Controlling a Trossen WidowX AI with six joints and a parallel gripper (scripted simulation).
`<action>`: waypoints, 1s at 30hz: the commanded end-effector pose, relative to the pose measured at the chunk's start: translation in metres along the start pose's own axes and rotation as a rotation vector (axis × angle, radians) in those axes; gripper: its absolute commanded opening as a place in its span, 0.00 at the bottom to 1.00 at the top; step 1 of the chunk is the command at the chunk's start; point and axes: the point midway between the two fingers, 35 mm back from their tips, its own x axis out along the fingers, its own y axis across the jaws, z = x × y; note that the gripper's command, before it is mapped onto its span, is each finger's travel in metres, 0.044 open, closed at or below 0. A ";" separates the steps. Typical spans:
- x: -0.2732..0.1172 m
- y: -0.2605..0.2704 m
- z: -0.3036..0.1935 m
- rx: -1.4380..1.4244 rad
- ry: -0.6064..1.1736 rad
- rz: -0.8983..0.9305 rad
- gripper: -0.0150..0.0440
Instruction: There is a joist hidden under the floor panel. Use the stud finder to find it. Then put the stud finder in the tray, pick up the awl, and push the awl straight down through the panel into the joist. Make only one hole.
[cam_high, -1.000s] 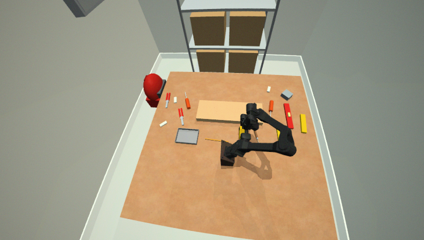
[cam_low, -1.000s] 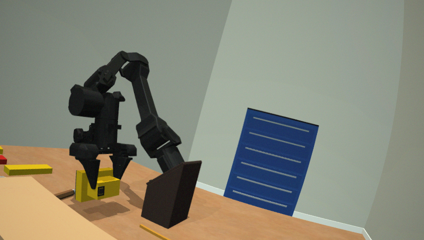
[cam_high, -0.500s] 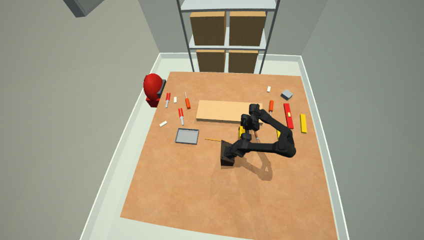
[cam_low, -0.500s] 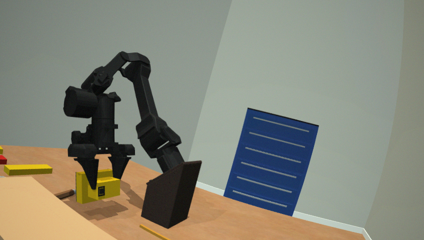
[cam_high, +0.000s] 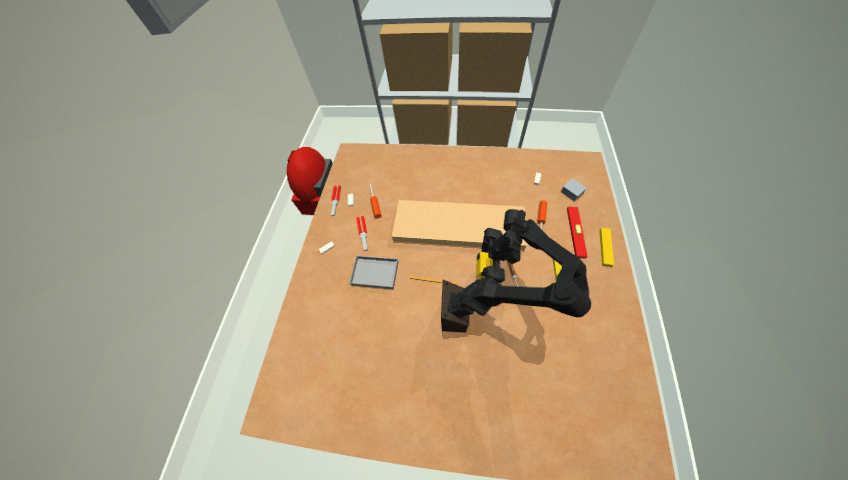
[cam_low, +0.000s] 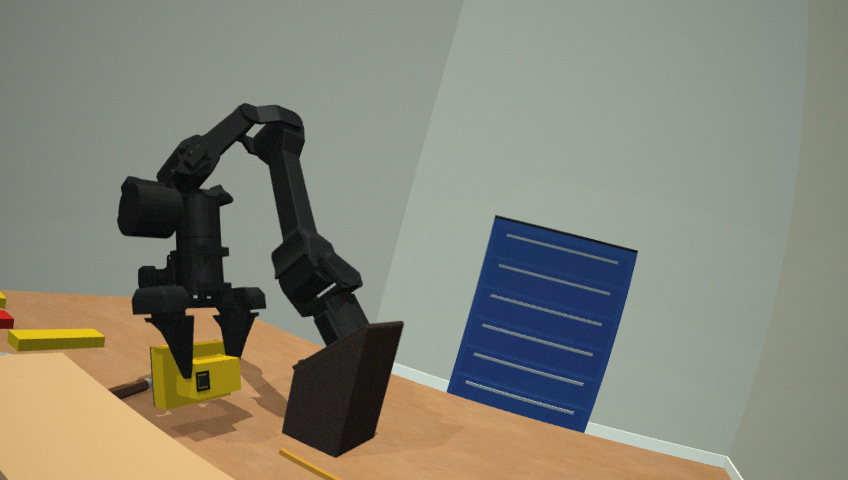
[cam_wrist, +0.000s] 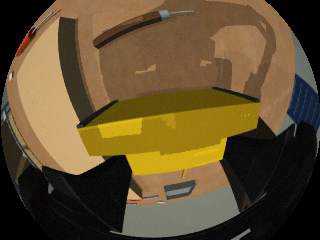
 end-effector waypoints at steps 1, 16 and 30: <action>-0.003 0.002 0.001 -0.002 0.022 0.013 0.25; -0.002 0.002 0.003 -0.005 0.101 0.007 0.25; -0.002 0.002 0.005 -0.007 0.179 0.012 0.25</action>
